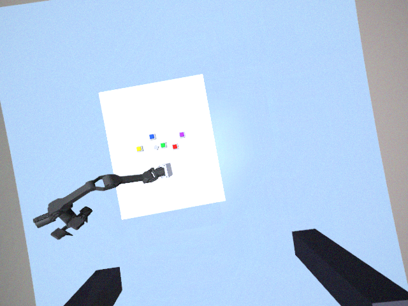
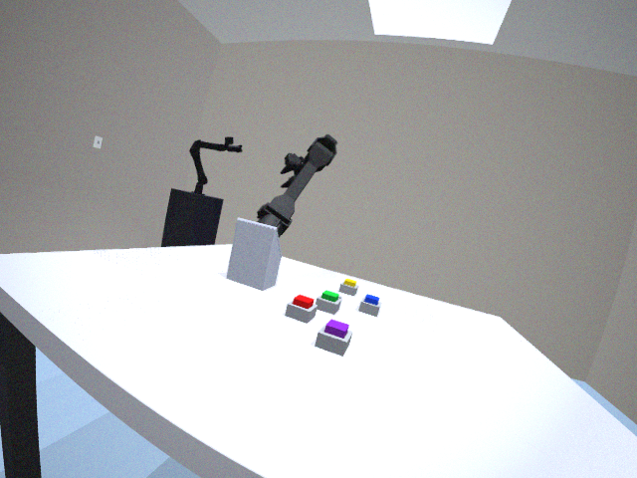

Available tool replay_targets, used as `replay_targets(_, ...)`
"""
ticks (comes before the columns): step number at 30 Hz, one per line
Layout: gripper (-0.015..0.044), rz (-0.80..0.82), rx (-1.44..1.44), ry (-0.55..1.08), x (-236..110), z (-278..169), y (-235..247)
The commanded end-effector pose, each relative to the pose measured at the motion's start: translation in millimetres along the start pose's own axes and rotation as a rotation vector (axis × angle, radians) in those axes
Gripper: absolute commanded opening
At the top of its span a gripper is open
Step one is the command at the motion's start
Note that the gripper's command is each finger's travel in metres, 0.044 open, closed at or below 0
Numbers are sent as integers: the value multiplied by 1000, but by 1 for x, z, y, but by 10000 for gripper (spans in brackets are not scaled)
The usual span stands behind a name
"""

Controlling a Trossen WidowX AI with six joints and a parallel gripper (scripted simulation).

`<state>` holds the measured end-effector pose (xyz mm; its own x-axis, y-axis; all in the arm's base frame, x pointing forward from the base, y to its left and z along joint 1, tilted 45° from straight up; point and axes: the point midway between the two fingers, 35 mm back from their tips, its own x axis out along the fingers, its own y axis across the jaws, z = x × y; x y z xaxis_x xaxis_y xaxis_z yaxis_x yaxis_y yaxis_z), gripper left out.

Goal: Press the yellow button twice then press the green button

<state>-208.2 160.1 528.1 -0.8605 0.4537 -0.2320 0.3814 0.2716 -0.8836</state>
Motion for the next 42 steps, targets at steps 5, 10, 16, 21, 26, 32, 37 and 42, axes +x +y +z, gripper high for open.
replay_targets(5,400,122,237,85,10,-30,45)
replay_targets(10,400,258,606,238,6,-71,114)
replay_targets(16,400,344,1080,462,-24,-107,201)
replay_targets(21,400,341,1492,674,-66,-122,269)
replay_targets(26,400,256,1912,896,-117,-120,331)
replay_targets(32,400,21,2411,1154,-181,-95,391)
replay_targets(37,400,-312,2805,1333,-229,-59,429)
replay_targets(42,400,-801,3151,1437,-267,-13,456)
